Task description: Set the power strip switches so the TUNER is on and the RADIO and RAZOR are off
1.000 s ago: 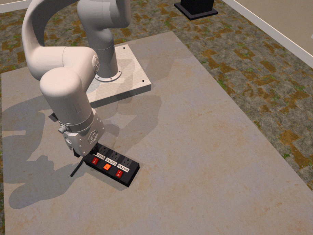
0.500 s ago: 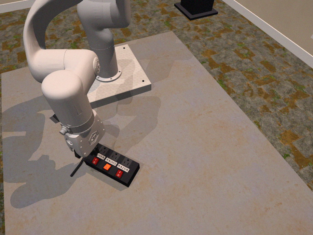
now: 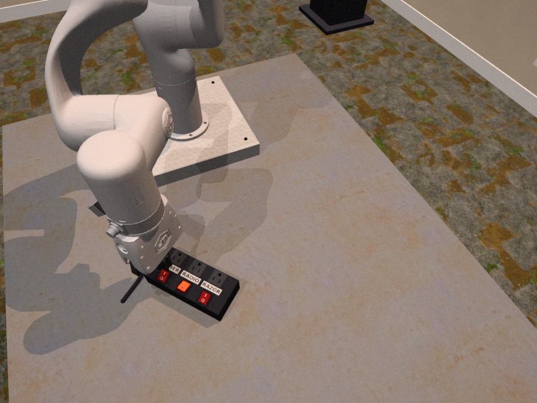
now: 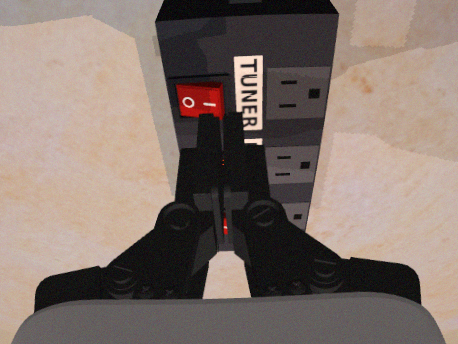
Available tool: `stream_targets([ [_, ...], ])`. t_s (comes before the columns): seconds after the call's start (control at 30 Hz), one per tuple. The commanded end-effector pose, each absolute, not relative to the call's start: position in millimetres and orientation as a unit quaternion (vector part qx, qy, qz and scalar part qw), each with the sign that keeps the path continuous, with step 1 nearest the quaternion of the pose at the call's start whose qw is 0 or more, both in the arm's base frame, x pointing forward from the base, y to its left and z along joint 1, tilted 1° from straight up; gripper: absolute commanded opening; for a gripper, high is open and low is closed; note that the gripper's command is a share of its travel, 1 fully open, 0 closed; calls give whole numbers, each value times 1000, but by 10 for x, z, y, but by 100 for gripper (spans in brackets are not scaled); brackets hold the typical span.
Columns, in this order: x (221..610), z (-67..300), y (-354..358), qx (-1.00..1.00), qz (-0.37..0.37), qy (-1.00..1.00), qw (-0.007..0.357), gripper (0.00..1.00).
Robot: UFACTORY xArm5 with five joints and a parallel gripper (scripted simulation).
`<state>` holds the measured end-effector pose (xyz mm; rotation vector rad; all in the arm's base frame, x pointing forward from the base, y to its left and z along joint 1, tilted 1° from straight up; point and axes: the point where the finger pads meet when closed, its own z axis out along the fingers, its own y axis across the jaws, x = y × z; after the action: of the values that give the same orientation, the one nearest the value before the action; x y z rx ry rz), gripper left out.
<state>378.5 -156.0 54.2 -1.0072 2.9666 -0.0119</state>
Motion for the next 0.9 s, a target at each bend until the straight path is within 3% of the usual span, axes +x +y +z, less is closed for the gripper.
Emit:
stream_targets([
  [0.0,3798,505,-1566,-321,-5,947,6,0],
  [0.87,3800,340,-1570,-321,-5,947,6,0],
])
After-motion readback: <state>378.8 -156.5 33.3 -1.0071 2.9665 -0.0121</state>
